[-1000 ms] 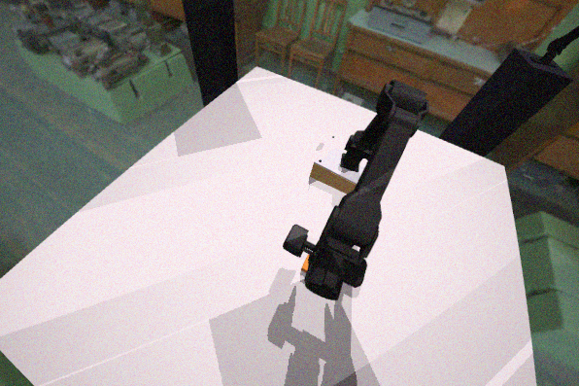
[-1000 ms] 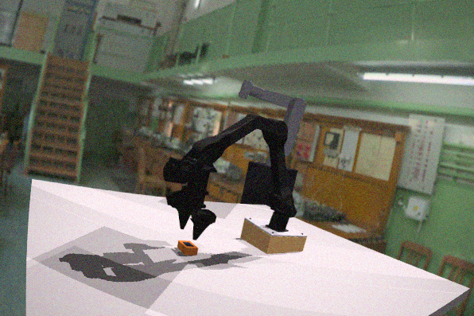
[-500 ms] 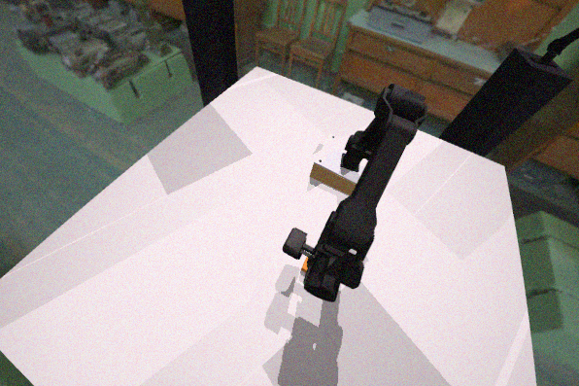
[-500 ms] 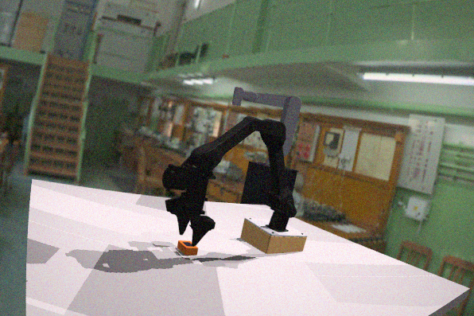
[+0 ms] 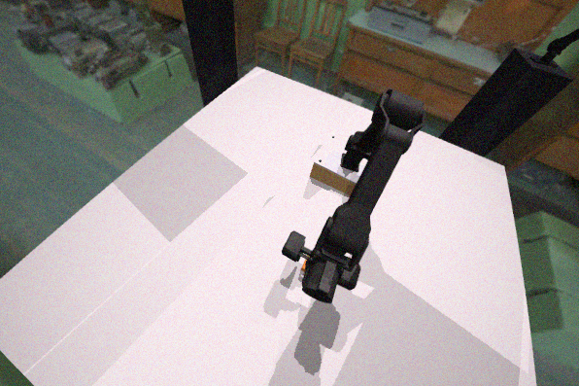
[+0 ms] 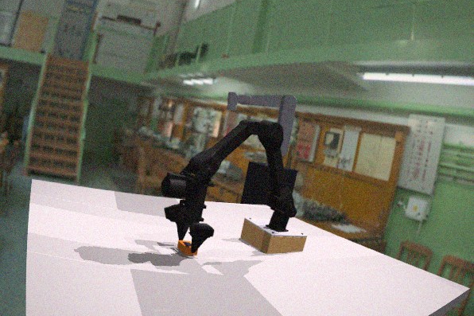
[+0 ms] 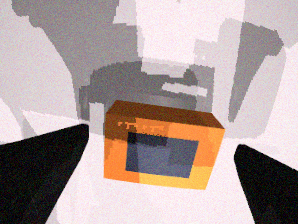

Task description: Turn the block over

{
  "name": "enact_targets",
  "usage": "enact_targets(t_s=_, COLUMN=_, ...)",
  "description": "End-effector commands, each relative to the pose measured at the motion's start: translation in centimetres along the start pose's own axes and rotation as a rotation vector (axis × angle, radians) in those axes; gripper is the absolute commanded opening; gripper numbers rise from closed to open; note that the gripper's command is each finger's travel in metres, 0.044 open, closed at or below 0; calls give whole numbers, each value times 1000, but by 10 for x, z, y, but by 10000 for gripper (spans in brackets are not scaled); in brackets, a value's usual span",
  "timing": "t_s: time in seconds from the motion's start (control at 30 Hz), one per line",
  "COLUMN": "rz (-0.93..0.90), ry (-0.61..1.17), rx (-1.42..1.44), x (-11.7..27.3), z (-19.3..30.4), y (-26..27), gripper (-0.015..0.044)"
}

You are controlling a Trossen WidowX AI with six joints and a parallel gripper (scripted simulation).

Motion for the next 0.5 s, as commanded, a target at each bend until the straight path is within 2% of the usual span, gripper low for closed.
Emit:
enact_targets(t_s=0.0, rz=-4, ry=12, rx=-4, x=-6, z=2, y=0, gripper=388)
enact_targets(t_s=0.13, rz=-4, ry=12, rx=-4, x=-6, z=2, y=0, gripper=282)
enact_targets(t_s=0.47, rz=-4, ry=12, rx=-4, x=-6, z=2, y=0, gripper=216)
Point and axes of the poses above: the point midway between the two fingers, 35 mm back from their tips, its own x axis back along the fingers, its own y axis across the jaws, z = x × y, the point moved 7 cm from there along x, back along the fingers, and after that the axes turned 8 degrees about -x, right-handed, at the moved point
